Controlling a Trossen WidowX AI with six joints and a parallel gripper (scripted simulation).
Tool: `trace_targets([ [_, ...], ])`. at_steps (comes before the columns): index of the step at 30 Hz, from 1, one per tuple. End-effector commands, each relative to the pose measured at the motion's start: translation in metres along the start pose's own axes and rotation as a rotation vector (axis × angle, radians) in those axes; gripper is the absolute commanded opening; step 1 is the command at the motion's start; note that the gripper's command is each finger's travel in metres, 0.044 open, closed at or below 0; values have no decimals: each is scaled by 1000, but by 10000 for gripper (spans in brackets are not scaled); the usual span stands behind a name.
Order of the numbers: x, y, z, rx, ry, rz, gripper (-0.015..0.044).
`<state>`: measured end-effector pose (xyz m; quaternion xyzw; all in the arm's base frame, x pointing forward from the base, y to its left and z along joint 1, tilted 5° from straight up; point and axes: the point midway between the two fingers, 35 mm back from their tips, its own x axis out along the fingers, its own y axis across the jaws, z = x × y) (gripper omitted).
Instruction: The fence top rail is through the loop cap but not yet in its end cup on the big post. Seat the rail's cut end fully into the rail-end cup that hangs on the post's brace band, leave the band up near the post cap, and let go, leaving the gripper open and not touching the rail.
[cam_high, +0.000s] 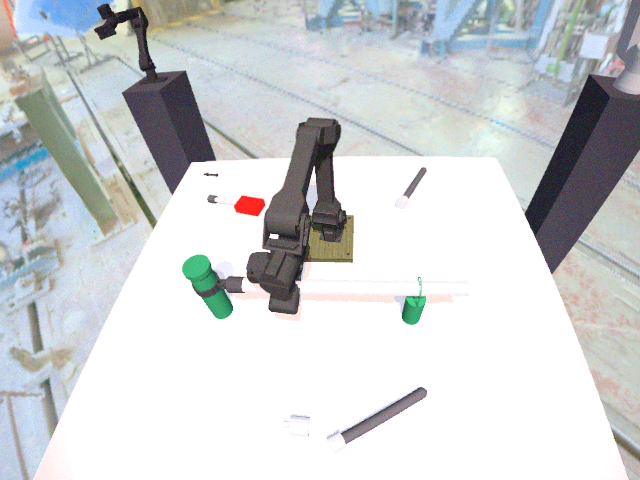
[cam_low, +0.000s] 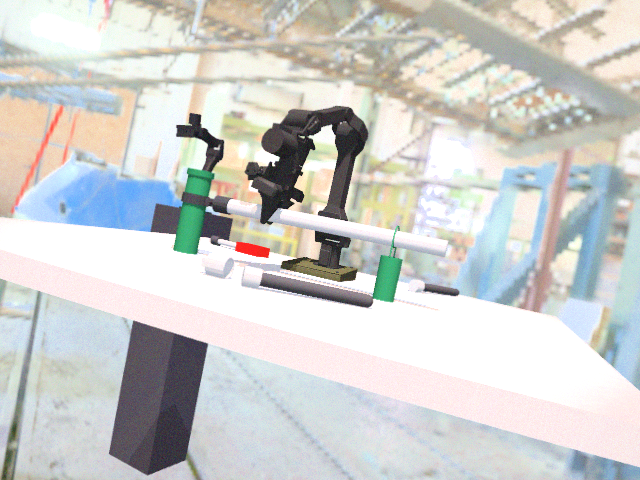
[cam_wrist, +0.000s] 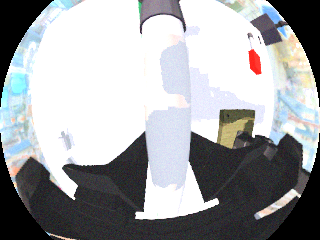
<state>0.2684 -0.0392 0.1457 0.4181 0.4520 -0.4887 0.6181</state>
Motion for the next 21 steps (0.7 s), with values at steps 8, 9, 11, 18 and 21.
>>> trace_targets([
  [8,0,0,1,-1,0,0,0],
  [9,0,0,1,-1,0,0,0],
  [11,0,0,1,-1,0,0,0],
  [18,0,0,1,-1,0,0,157],
  [21,0,0,1,-1,0,0,236],
])
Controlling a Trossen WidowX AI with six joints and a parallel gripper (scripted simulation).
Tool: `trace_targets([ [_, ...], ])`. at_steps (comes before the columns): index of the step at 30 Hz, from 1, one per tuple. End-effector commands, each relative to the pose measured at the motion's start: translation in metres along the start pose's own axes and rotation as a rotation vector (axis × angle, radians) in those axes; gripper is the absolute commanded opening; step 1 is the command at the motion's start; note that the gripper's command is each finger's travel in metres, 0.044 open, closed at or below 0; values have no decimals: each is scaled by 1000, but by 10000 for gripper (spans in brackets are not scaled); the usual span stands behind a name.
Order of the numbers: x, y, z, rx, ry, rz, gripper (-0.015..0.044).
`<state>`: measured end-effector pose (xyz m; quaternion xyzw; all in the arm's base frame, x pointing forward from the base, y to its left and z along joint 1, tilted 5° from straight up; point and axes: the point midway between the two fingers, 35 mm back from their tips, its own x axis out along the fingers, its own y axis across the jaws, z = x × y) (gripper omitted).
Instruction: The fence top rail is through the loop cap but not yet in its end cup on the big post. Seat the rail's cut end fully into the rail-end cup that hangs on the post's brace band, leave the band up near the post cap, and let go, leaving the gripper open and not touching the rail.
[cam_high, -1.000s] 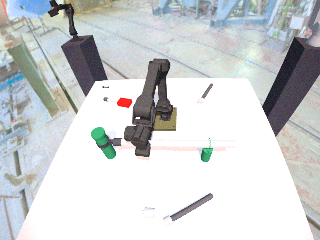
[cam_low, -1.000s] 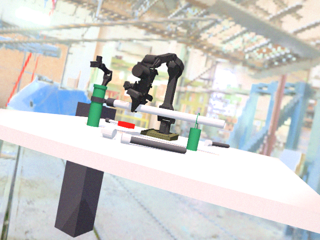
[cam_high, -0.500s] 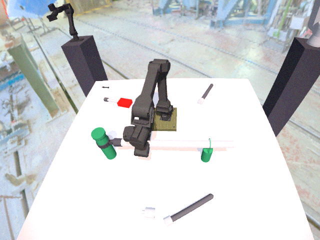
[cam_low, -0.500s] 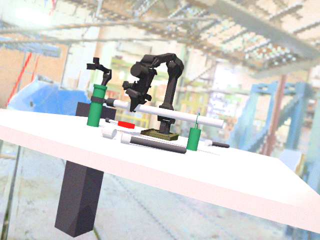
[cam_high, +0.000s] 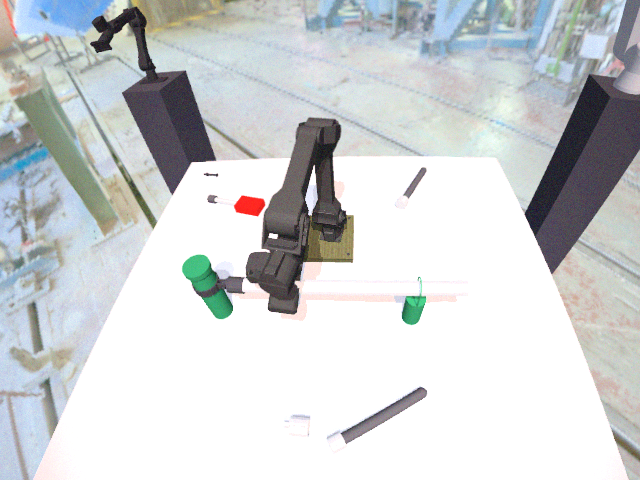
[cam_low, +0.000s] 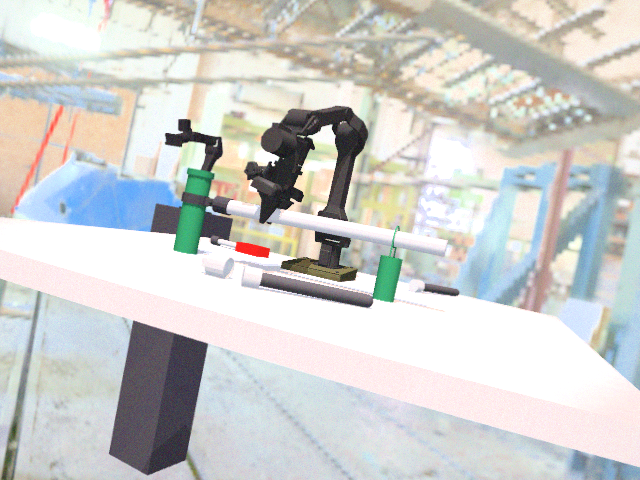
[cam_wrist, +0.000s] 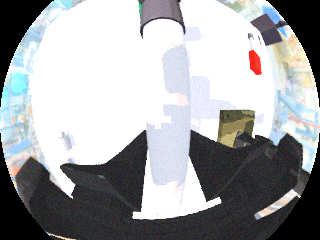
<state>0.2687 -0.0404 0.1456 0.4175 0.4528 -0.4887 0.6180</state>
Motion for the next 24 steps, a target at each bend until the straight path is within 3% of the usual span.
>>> trace_targets([
  [1,-1,0,0,1,0,1,263],
  [8,-23,1,-15,1,2,0,440],
  [18,-50,0,-29,-9,9,2,440],
  [24,-91,-5,-29,-9,10,1,440],
])
